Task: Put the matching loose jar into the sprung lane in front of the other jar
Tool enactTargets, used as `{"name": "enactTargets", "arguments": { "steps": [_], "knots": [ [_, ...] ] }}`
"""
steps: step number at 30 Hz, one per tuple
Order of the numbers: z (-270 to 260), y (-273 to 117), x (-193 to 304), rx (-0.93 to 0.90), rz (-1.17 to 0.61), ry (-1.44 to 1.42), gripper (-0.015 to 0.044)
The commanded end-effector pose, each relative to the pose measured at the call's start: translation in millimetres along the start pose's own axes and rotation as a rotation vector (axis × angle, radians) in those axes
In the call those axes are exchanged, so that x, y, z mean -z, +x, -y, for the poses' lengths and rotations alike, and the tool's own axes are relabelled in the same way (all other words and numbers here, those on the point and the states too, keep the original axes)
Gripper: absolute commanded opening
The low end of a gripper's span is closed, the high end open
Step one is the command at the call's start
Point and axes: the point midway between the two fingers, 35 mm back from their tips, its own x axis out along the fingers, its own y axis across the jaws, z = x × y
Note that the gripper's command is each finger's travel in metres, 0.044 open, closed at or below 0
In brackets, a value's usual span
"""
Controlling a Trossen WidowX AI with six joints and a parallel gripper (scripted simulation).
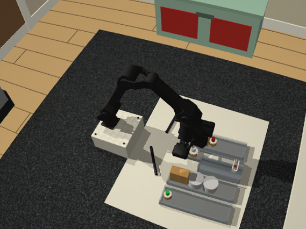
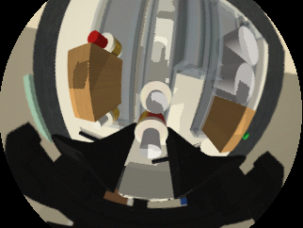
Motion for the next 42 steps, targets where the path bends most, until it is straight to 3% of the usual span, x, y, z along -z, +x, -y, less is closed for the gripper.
{"name": "enactTargets", "arguments": {
  "steps": [1, 42],
  "knots": [
    [0.9, -0.6, -7.2, 0.005, 0.027, -0.004, 0.0000],
    [0.9, 13.7, -5.9, 0.005, 0.026, -0.004, 0.0000]
  ]
}}
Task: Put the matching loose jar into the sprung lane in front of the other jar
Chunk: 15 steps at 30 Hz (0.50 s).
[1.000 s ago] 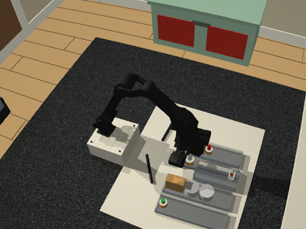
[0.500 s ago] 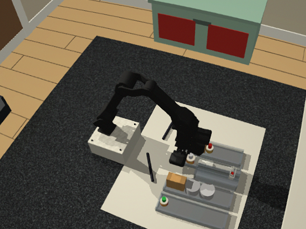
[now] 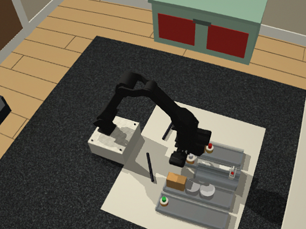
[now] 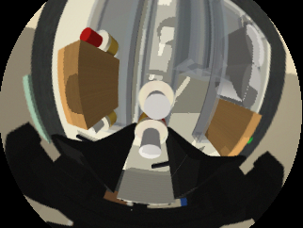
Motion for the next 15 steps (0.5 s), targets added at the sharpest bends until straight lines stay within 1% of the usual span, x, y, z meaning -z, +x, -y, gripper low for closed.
{"name": "enactTargets", "arguments": {
  "steps": [1, 15],
  "knots": [
    [0.9, 1.5, -3.9, 0.005, 0.017, -0.004, 0.0000],
    [0.9, 6.3, -2.9, 0.005, 0.017, -0.004, 0.0000]
  ]
}}
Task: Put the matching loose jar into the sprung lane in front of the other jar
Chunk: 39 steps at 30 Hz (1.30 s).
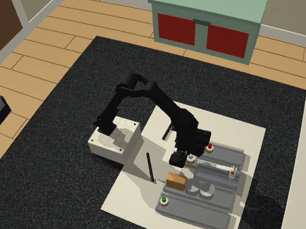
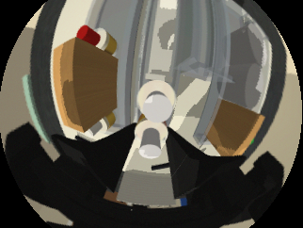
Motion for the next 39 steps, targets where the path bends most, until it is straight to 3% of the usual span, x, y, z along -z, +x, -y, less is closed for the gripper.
{"name": "enactTargets", "arguments": {
  "steps": [1, 39],
  "knots": [
    [0.9, 1.8, -3.0, 0.005, 0.014, -0.004, 0.0000],
    [0.9, 2.8, 3.1, 0.005, 0.014, -0.004, 0.0000]
  ]
}}
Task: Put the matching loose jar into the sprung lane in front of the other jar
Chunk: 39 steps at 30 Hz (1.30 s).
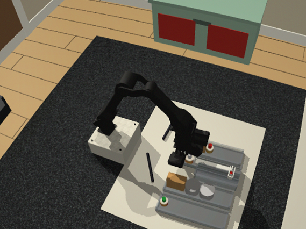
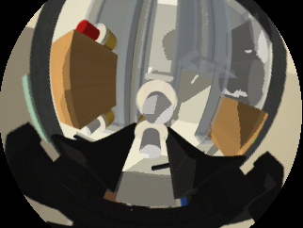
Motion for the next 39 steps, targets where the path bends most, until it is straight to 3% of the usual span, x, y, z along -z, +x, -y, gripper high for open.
{"name": "enactTargets", "arguments": {
  "steps": [1, 33, 39],
  "knots": [
    [0.8, -0.4, -2.2, 0.005, 0.014, -0.004, 0.0000],
    [-0.1, 0.2, 4.9, 0.005, 0.013, -0.004, 0.0000],
    [-0.2, 0.3, 4.4, 0.005, 0.013, -0.004, 0.0158]
  ]
}}
